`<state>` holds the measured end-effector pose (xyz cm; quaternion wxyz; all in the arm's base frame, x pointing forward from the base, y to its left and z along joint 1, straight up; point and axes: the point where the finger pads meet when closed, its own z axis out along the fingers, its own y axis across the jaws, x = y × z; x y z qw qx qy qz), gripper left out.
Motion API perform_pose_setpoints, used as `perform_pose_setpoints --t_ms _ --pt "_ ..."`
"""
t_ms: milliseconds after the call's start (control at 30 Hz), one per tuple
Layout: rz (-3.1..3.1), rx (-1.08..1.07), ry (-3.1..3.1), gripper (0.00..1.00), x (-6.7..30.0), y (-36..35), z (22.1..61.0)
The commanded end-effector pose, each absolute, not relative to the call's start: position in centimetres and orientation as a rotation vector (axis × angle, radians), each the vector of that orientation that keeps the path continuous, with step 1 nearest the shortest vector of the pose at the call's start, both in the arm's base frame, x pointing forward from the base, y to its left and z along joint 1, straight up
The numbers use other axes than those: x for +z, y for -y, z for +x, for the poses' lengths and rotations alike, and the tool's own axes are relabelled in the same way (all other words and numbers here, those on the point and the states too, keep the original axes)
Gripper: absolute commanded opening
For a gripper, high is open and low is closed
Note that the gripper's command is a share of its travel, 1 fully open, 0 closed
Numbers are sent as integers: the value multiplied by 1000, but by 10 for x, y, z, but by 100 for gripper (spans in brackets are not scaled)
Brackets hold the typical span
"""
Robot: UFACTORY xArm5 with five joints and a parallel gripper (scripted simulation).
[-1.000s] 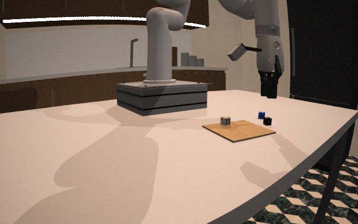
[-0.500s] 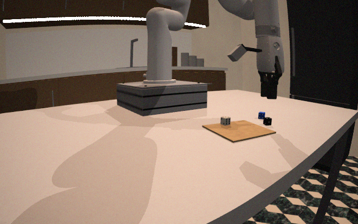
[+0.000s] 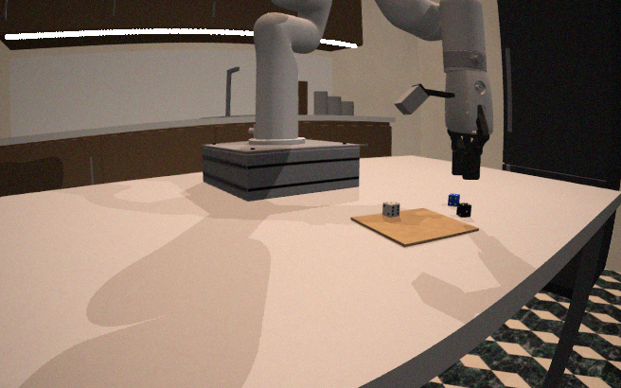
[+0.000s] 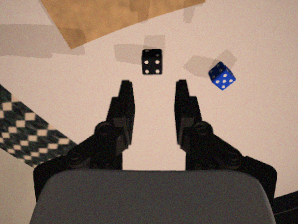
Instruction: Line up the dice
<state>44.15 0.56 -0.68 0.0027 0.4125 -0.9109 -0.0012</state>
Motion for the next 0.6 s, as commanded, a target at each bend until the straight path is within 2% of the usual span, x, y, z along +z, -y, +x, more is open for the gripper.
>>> perform_pose_setpoints --t_ms 0,567 --pt "1295 -1 2860 36 -12 -5 443" --pt "1295 -1 2860 36 -34 -5 443"
